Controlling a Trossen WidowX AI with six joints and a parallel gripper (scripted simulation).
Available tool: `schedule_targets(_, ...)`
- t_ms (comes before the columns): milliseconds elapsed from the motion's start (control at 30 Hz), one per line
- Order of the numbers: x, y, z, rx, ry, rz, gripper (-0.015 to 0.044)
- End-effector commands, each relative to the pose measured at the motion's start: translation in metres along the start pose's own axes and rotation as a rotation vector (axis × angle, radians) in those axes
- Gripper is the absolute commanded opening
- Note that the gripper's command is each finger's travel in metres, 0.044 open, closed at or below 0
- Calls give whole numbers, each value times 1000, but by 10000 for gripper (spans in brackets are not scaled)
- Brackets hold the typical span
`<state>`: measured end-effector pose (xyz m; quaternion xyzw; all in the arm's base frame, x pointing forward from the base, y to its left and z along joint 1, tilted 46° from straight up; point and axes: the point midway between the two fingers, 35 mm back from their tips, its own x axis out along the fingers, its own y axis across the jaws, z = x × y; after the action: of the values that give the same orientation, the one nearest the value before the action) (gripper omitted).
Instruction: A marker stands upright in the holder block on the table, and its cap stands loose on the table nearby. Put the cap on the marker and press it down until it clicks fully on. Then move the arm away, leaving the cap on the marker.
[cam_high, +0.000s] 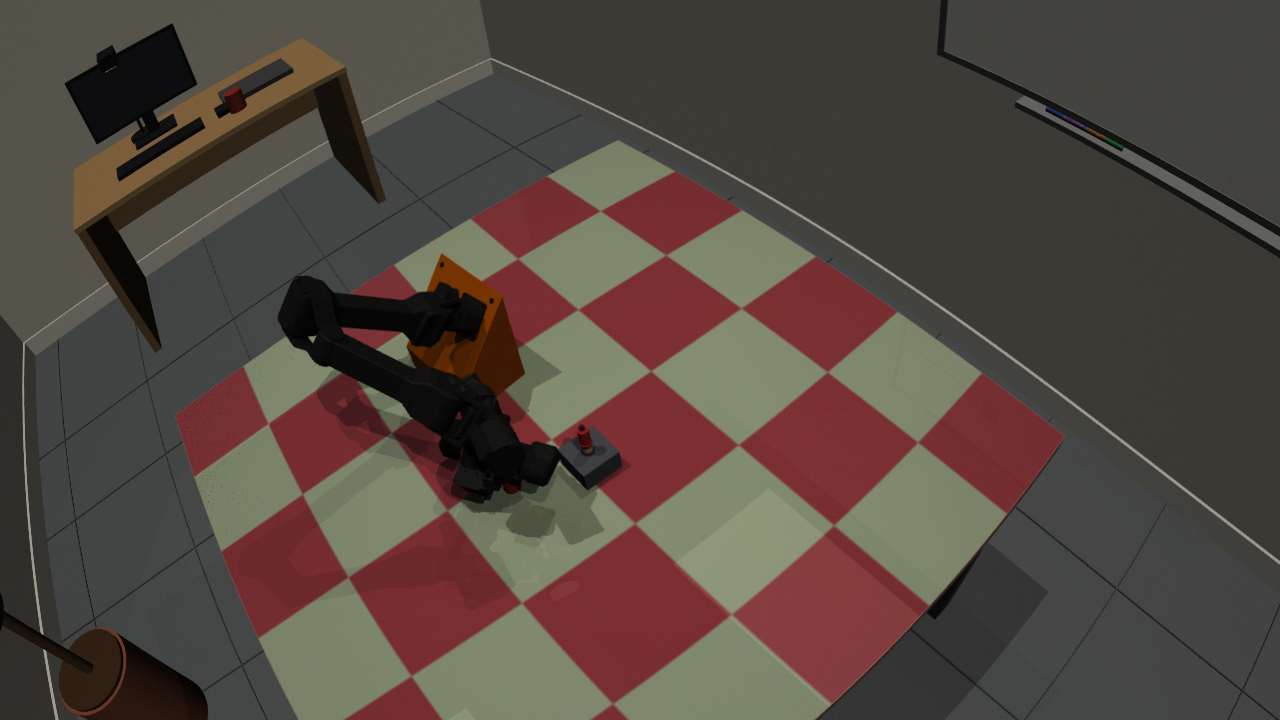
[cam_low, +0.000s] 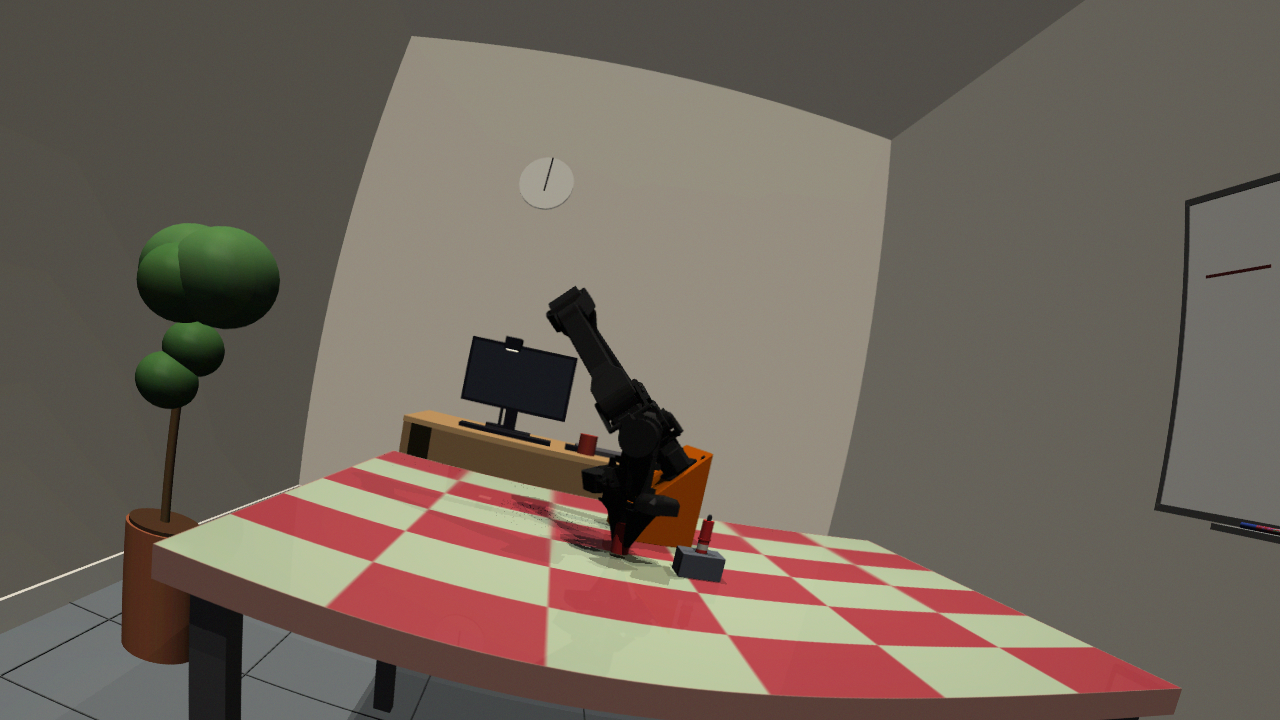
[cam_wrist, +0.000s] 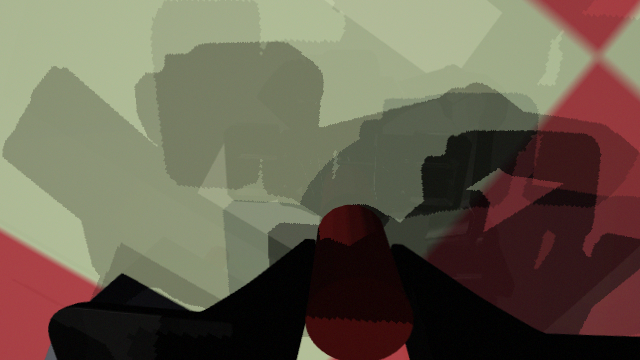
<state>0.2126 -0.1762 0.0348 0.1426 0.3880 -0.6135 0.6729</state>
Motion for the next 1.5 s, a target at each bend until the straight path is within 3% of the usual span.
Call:
schedule_targets(0,-9,1,1,8,0,3,0)
schedule_targets(733,-53,0,1,8,-2,2,0)
schedule_targets(1467,-82,56,-29,6,22,17,0)
